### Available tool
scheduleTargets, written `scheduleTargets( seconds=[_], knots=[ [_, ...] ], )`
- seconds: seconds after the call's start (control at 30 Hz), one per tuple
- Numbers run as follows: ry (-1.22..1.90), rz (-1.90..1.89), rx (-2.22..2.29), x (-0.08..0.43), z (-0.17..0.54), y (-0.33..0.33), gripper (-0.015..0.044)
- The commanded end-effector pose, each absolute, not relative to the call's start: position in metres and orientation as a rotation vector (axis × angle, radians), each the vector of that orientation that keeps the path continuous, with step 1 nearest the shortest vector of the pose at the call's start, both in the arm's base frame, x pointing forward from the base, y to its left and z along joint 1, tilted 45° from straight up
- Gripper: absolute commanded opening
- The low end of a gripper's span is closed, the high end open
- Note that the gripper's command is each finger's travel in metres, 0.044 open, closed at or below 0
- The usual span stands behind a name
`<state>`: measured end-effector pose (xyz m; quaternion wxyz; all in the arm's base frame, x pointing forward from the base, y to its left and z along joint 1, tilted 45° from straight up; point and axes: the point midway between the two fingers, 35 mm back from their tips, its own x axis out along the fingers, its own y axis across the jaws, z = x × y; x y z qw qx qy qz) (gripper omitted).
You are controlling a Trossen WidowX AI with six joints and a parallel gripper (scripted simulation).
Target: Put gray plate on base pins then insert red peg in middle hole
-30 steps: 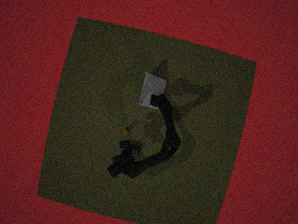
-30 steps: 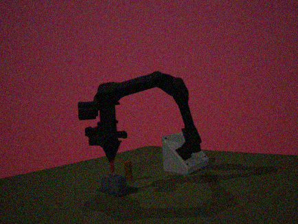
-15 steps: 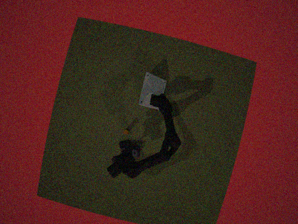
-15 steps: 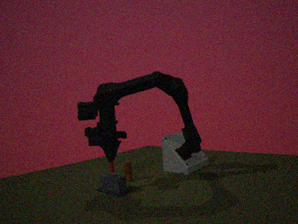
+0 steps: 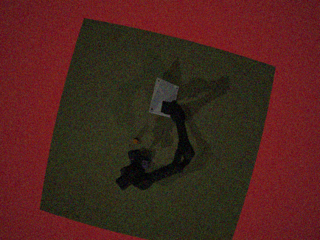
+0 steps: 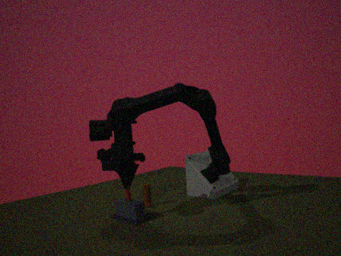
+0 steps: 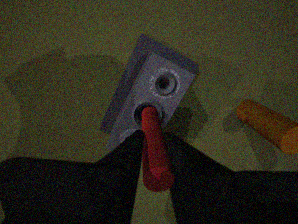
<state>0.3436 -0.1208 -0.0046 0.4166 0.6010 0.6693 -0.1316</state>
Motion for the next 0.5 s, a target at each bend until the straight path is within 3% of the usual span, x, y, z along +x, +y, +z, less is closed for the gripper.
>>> scheduleTargets(
  seconds=[0.0, 0.47],
  knots=[
    [1.680, -0.333, 1.517, 0.3442, -0.0074, -0.1166, 0.0000],
    [1.683, -0.330, 1.506, 0.3442, -0.0065, -0.1179, 0.0000]
  ],
)
